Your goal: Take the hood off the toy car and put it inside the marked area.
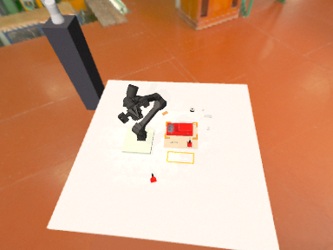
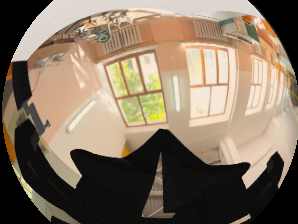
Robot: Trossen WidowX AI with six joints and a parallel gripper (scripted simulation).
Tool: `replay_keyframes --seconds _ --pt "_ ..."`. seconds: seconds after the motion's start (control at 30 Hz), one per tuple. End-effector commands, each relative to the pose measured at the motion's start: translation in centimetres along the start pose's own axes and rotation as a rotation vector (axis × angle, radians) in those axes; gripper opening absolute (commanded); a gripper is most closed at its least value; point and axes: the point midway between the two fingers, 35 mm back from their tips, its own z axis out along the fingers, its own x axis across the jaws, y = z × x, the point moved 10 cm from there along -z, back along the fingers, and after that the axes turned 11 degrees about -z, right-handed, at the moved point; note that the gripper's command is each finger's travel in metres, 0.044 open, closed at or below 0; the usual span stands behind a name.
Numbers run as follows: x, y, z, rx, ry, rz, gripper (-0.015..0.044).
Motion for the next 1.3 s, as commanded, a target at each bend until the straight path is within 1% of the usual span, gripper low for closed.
replay_keyframes --seconds 0.0,0.23,0.4,0.53,0.73,0.9,1.07,1.27 --pt "0.0 0.0 0.0 0.000 -0.001 0.004 0.0026" --pt "1.2 0.1 1.0 -0.016 -0.041 0.210 0.0210" --pt "2.2 0.7 2.5 -0.042 -0.064 0.499 0.0341" --pt "2.8 1.1 4.4 -0.118 -0.088 0.755 0.0440" --pt "2.8 2.3 7.5 -0.280 -0.088 1.113 0.0440" --pt "1.9 3.8 10.2 -0.448 -0.044 1.377 0.0440" --pt "0.2 5.6 12.7 -0.635 0.048 1.598 0.0440" --pt "-3.0 8.1 15.1 -0.869 0.223 1.794 0.0440"
